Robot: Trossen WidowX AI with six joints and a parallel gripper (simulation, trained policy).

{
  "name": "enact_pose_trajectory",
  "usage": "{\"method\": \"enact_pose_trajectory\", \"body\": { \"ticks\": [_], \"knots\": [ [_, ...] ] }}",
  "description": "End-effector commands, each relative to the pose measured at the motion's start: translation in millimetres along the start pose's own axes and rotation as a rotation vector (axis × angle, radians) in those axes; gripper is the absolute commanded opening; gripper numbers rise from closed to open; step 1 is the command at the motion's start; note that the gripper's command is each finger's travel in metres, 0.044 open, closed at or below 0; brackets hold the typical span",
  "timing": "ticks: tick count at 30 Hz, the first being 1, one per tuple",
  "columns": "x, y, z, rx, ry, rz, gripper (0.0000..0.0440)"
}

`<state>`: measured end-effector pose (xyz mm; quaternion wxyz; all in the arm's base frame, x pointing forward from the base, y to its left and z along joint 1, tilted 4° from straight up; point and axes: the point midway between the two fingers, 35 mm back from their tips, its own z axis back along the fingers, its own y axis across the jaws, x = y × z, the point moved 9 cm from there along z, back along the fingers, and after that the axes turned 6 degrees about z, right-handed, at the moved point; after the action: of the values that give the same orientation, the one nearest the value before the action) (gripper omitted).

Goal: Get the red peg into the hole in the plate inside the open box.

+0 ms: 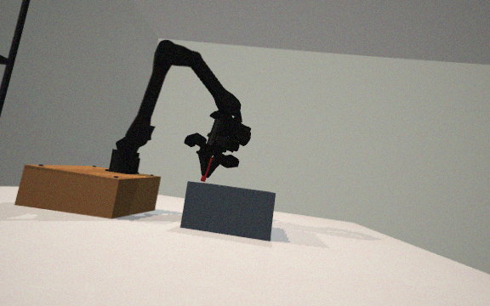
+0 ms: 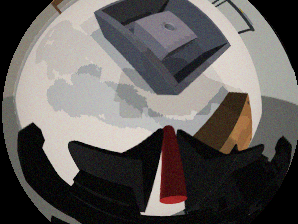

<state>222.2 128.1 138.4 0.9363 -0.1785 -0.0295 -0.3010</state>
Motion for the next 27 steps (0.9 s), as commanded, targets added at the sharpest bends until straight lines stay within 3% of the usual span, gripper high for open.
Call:
{"method": "enact_pose_trajectory", "body": {
  "ticks": [1,14,27],
  "knots": [
    [16,-3,13,0.015,-0.022,-0.04,0.0],
    [74,-18,19,0.045,-0.045,-0.197,0.0],
    [136,-37,-5,0.073,-0.034,-0.269,0.0]
  ]
}}
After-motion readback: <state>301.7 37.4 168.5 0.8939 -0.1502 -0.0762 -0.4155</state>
